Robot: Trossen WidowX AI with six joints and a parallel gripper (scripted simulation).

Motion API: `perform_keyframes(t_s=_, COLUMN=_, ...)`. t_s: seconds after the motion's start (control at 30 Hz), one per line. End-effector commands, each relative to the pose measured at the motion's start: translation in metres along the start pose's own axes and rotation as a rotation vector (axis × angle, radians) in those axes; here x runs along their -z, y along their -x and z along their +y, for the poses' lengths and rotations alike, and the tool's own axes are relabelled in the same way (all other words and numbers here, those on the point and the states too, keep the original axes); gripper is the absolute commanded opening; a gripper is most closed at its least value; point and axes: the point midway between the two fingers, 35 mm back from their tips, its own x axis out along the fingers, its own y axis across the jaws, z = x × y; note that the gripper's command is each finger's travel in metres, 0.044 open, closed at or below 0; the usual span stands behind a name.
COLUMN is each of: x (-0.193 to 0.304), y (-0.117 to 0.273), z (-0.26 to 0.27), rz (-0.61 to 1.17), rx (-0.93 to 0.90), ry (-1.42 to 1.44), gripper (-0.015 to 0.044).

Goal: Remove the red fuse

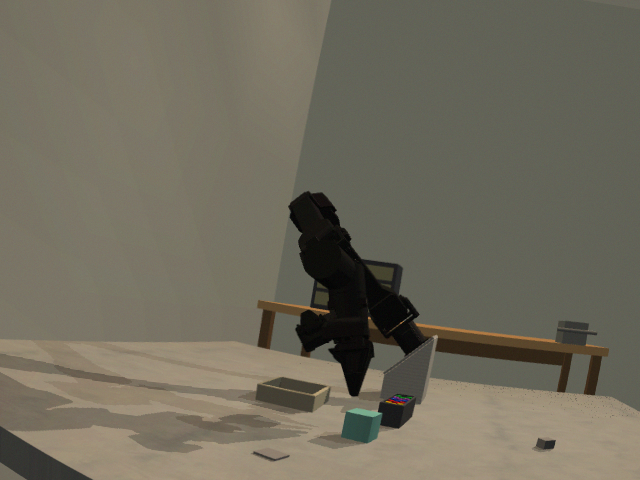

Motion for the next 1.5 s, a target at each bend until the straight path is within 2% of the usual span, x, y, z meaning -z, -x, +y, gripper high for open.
perform_keyframes(t_s=0.0, x=0.055, y=0.007, z=-0.044, rz=-0.108, rx=0.173, ry=-0.115, gripper=0.0074)
perform_keyframes(t_s=0.23, x=0.086, y=0.022, z=-0.084, rz=-0.276, rx=0.234, ry=-0.188, gripper=0.0074)
perform_keyframes(t_s=1.47, x=0.078, y=0.001, z=-0.091, rz=-0.280, rx=0.234, ry=-0.189, gripper=0.0074)
